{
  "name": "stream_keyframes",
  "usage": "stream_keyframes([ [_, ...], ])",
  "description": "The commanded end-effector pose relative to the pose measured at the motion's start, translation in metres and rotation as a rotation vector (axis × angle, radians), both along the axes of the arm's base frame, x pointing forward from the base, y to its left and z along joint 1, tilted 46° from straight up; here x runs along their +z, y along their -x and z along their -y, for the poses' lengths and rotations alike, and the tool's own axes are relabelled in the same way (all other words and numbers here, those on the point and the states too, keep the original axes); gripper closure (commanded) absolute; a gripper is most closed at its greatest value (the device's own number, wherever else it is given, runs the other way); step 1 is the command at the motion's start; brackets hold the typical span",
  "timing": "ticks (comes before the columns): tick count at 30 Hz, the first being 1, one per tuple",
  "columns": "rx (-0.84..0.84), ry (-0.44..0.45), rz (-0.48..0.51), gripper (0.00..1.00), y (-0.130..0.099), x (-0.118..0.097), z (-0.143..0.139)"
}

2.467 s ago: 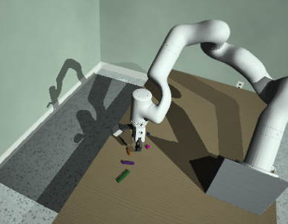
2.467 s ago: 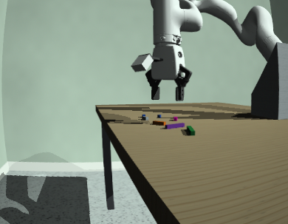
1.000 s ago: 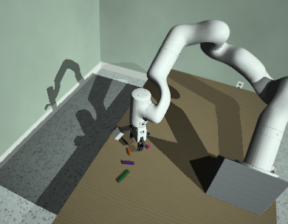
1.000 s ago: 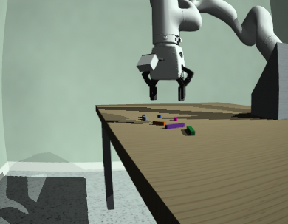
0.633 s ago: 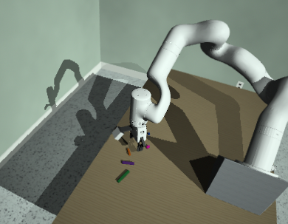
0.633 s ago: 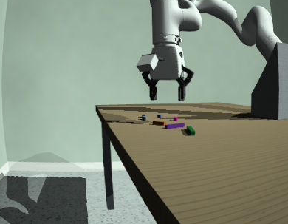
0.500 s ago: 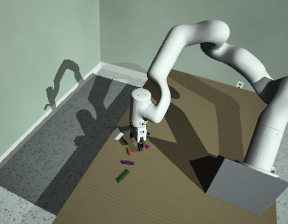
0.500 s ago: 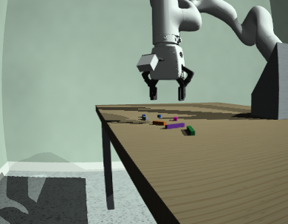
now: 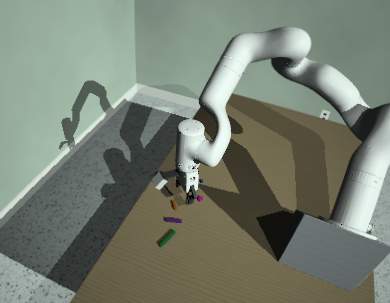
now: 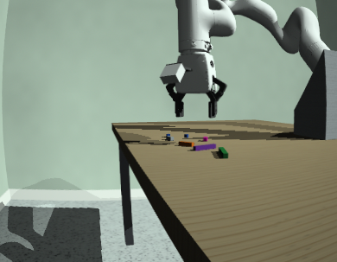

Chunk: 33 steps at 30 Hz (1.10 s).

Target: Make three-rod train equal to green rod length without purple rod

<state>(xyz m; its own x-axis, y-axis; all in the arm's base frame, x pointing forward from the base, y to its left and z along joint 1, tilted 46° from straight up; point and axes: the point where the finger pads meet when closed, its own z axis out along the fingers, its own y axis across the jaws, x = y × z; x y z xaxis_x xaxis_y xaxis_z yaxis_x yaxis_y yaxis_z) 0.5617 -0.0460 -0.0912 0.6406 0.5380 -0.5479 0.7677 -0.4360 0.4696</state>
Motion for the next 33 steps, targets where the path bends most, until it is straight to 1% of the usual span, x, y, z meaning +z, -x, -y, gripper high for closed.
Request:
stream_keyframes([
  [1, 0.001, 0.0, 0.001, 0.0, -0.0008, 0.0005, -0.0007],
  [23, -0.006, -0.001, 0.008, 0.0, -0.0008, 0.0003, -0.0009],
  [27, -0.043, -0.001, 0.047, 0.0, -0.0008, -0.001, -0.0022],
  [33, -0.172, -0.004, 0.181, 0.0, -0.0009, -0.0054, -0.0066],
])
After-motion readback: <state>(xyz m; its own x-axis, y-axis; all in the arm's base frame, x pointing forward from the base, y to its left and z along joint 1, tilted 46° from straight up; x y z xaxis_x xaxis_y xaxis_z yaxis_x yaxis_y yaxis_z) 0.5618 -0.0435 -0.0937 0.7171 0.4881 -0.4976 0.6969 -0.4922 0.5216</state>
